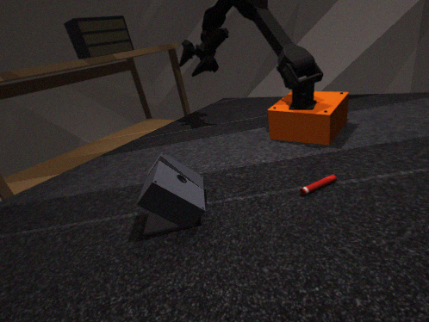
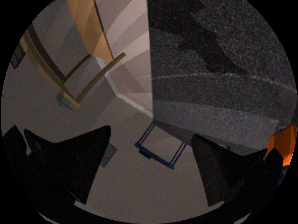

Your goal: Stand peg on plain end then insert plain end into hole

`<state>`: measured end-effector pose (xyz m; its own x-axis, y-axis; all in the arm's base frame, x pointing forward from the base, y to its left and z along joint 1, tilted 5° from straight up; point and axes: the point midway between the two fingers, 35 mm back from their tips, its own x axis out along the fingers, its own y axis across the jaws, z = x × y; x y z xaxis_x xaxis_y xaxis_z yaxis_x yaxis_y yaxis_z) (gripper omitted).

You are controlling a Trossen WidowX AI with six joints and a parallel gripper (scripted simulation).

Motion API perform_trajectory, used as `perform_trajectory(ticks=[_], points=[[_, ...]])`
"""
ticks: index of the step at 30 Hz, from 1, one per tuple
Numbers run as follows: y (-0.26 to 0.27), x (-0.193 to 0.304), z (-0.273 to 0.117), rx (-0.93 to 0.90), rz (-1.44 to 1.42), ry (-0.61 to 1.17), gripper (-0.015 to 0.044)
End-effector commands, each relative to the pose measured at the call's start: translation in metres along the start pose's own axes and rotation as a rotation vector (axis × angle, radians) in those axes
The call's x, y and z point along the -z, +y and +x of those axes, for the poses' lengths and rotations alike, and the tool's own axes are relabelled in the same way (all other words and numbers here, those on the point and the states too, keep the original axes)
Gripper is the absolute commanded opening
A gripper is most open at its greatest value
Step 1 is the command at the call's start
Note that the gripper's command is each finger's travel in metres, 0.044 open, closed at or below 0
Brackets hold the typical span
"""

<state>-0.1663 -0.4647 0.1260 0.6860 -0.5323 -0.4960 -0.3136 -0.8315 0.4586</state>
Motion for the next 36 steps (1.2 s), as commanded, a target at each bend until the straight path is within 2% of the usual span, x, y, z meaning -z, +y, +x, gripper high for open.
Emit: perform_trajectory(ticks=[1,2,36], points=[[0.000,0.001,0.001,0.002,-0.004,0.000,0.0426],[-0.001,0.002,0.003,0.008,-0.017,0.001,0.0440],[-0.058,0.118,0.132,0.324,-0.827,0.145,0.0440]])
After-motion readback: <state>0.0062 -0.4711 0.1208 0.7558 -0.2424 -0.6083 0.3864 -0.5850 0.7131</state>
